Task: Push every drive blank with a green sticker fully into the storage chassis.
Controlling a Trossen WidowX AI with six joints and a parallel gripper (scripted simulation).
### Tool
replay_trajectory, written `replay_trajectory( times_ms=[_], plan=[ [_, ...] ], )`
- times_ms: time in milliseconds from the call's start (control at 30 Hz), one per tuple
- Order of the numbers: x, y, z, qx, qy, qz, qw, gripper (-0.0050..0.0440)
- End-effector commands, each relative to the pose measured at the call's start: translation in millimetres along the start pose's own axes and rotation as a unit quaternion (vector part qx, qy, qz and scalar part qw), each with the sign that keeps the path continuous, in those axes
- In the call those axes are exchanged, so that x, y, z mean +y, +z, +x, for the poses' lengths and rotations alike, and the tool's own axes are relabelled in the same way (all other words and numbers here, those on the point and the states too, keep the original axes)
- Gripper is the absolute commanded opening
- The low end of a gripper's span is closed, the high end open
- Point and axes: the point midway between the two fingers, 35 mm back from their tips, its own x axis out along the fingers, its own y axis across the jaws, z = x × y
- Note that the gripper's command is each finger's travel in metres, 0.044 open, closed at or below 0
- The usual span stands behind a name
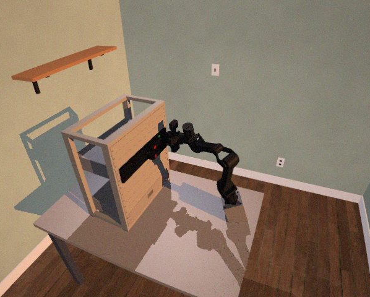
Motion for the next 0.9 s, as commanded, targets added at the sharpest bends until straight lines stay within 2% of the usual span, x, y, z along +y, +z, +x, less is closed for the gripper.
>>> replay_trajectory(
  times_ms=[0, 200, 600, 867],
  plan=[
    [-16, 6, 1, -0.007, -0.020, -0.012, 1.000, 0.0000],
    [-16, 6, -10, -0.007, -0.020, -0.012, 1.000, 0.0000],
    [-13, 5, -72, -0.007, -0.020, -0.012, 1.000, 0.0000],
    [-13, 5, -79, -0.007, -0.020, -0.012, 1.000, 0.0000]
  ],
)
